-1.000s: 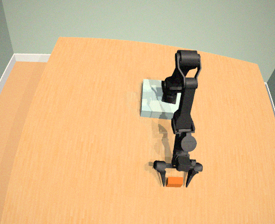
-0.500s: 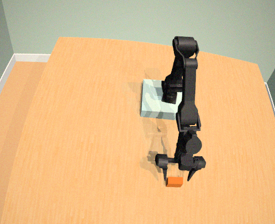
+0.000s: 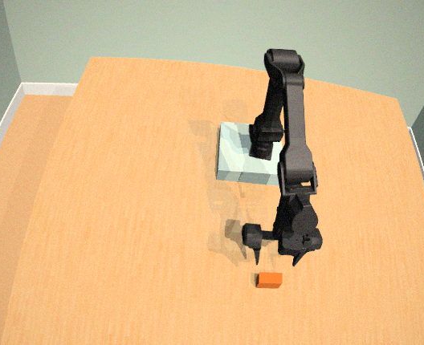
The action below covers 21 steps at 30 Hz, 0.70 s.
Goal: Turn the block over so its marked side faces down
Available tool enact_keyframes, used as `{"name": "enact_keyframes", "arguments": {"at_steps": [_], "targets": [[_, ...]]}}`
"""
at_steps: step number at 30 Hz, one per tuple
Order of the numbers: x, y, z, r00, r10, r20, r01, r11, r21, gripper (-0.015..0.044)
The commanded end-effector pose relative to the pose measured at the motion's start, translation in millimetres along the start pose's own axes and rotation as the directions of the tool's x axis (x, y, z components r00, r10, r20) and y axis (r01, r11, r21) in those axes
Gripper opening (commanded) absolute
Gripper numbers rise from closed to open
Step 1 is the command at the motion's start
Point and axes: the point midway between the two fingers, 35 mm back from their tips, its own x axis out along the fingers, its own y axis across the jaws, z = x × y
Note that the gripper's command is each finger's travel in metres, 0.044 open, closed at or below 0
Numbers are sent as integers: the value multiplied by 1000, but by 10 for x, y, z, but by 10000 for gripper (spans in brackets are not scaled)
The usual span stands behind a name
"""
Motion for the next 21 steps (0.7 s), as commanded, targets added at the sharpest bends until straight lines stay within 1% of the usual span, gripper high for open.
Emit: {"name": "enact_keyframes", "arguments": {"at_steps": [1, 7, 13, 15, 21], "targets": [[8, 12, 137, 995, 4, -102, -4, 1000, 7, 440], [-5, 13, 294, 959, 6, -282, -4, 1000, 6, 440], [-65, 3, 387, 894, 8, -448, -4, 1000, 10, 440], [-75, 7, 393, 885, 8, -466, -4, 1000, 11, 440], [-75, 7, 393, 885, 8, -466, -4, 1000, 11, 440]]}}
